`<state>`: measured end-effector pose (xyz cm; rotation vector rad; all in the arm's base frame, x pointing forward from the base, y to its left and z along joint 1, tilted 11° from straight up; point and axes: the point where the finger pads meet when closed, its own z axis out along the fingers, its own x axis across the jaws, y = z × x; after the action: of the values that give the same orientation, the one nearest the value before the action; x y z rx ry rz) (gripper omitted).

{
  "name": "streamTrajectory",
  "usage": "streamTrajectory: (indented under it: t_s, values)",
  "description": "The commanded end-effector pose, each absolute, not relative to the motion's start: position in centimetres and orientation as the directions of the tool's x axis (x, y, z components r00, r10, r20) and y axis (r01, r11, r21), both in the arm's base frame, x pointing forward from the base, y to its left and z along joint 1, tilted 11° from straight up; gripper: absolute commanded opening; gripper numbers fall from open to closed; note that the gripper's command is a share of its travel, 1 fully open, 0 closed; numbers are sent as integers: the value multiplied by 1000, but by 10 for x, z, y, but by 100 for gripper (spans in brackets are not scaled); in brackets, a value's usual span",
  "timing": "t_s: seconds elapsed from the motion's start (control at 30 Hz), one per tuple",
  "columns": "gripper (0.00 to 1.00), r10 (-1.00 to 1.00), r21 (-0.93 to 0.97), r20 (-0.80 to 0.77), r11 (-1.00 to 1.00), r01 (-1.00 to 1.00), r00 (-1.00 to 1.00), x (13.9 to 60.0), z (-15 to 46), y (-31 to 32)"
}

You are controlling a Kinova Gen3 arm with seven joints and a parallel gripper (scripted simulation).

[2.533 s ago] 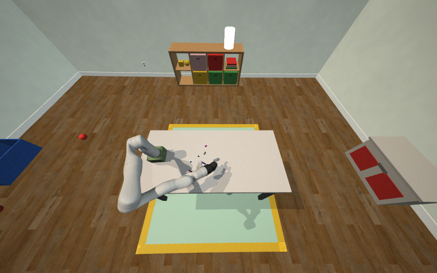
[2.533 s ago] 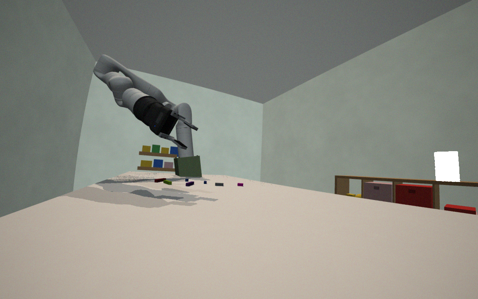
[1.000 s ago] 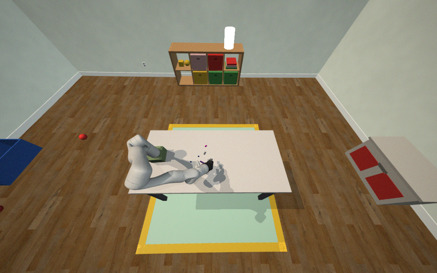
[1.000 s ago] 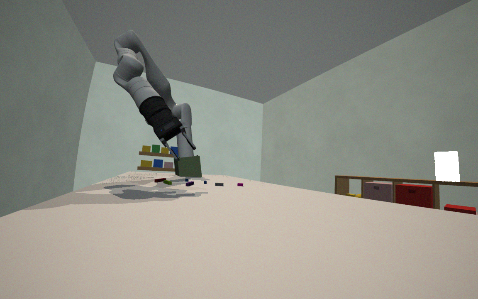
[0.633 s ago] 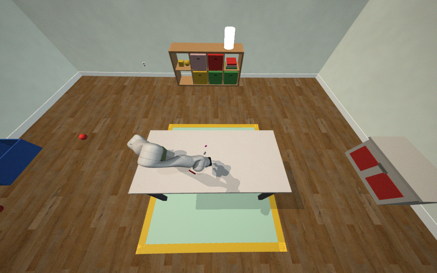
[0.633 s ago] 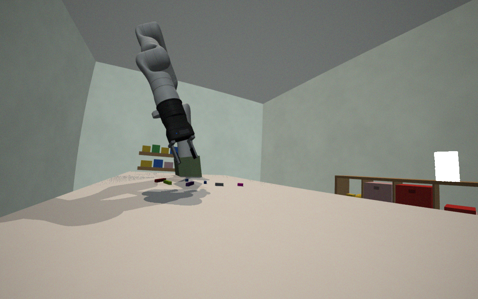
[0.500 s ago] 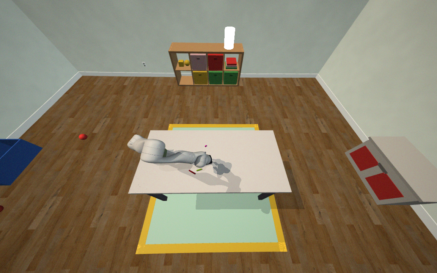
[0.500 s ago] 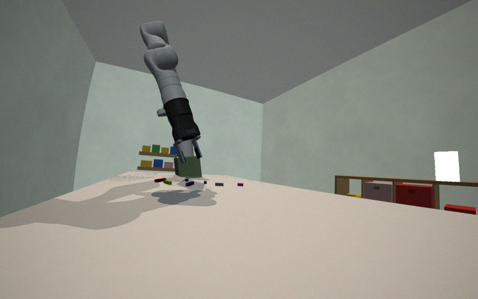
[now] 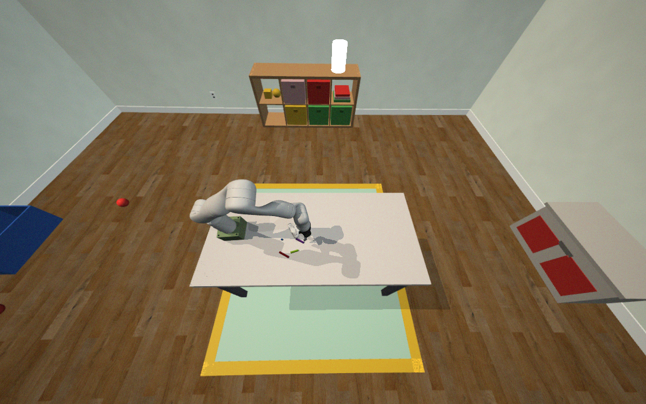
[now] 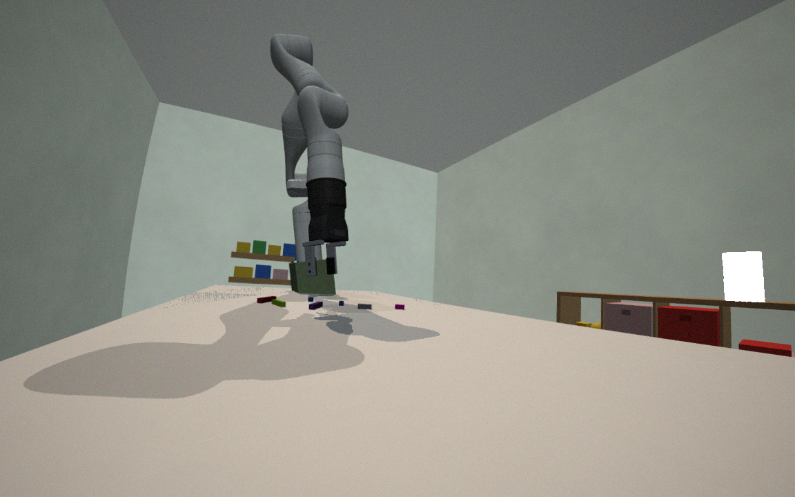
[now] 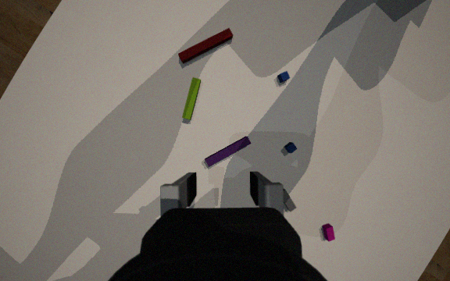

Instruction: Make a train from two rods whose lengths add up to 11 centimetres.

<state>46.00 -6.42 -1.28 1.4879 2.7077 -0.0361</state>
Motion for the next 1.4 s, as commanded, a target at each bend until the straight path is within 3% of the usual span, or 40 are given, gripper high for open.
streamTrajectory:
  t_s: [0.0,0.33,1.37]
  values:
    - [100,812,-14,-71,580,814,-580,460,-15,-46]
    - [100,734,-97,-124,661,744,-668,450,-22,-41]
    - [100,711,-119,-137,679,724,-689,448,-23,-40]
